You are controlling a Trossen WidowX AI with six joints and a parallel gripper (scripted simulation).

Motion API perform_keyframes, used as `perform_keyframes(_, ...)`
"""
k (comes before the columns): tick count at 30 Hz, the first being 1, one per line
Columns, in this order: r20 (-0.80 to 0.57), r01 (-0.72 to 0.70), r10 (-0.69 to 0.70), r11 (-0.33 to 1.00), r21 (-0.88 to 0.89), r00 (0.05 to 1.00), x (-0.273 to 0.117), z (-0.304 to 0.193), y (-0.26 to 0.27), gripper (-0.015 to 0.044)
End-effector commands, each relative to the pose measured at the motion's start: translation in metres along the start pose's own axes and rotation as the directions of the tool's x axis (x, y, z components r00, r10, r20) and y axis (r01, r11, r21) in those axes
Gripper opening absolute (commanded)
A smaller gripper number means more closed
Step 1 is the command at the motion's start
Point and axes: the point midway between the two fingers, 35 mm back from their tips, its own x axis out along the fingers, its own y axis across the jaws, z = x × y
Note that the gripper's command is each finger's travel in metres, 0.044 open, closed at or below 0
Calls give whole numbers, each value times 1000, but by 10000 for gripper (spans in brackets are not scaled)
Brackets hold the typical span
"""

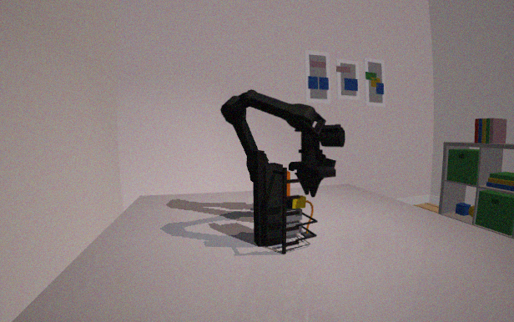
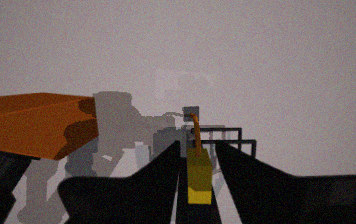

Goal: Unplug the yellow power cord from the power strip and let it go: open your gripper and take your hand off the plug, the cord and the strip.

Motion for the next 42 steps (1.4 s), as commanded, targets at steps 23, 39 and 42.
perform_keyframes(23,-4,0,0,1000,1,1000,-7,-26,-1,160)
perform_keyframes(39,-5,0,0,1000,1,1000,-4,-37,0,160)
perform_keyframes(42,-5,0,0,1000,1,1000,1,-37,0,160)
